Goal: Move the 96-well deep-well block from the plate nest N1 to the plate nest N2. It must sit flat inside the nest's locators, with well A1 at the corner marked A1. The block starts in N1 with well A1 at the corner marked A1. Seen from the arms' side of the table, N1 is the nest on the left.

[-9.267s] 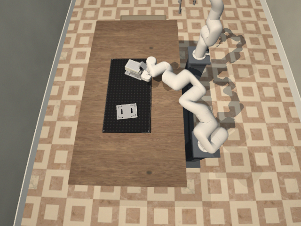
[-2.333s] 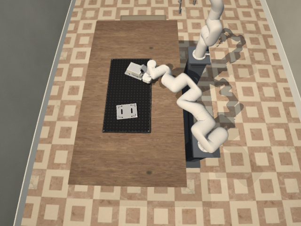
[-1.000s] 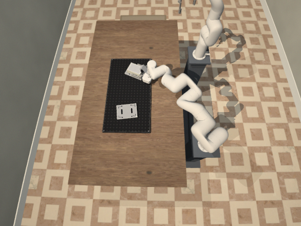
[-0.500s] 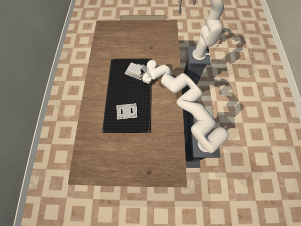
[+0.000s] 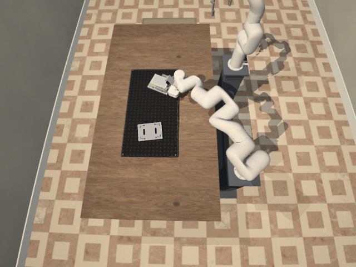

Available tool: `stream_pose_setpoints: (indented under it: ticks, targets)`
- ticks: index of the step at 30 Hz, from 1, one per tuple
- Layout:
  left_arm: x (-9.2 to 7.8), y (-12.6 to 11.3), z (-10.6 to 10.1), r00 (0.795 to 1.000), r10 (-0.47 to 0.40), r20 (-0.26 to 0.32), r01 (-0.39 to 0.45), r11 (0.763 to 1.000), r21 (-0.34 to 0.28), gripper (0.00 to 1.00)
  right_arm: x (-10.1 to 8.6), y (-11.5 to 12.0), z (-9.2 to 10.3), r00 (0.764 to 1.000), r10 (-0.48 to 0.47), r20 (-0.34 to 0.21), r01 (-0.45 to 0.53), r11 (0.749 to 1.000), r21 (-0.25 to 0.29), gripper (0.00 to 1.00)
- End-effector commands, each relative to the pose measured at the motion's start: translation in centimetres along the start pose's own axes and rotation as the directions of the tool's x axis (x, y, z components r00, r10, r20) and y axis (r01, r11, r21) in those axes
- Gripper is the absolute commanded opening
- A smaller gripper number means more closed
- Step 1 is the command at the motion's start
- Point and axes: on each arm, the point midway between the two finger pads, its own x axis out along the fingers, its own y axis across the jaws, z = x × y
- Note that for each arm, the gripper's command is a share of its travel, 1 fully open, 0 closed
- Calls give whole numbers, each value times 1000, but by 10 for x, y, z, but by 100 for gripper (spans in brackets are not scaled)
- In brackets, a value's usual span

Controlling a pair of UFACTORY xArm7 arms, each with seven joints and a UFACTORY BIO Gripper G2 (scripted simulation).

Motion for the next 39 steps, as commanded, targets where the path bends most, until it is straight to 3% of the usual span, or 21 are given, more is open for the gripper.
stream_pose_setpoints:
  ticks: [1, 25, 39]
  targets:
    - [0, 0, 12, 1000, 0, 3, 0, 1000, -2, 37, -1, 0, 0, 1000, 0, 2, 0, 1000, 0, 100]
    - [0, 0, 69, 1000, 0, 3, 0, 1000, -2, 37, -1, 0, 0, 1000, 0, 2, 0, 1000, 0, 100]
    - [0, 0, 69, 1000, 0, 3, 0, 1000, -2, 37, -1, 0, 0, 1000, 0, 2, 0, 1000, 0, 100]
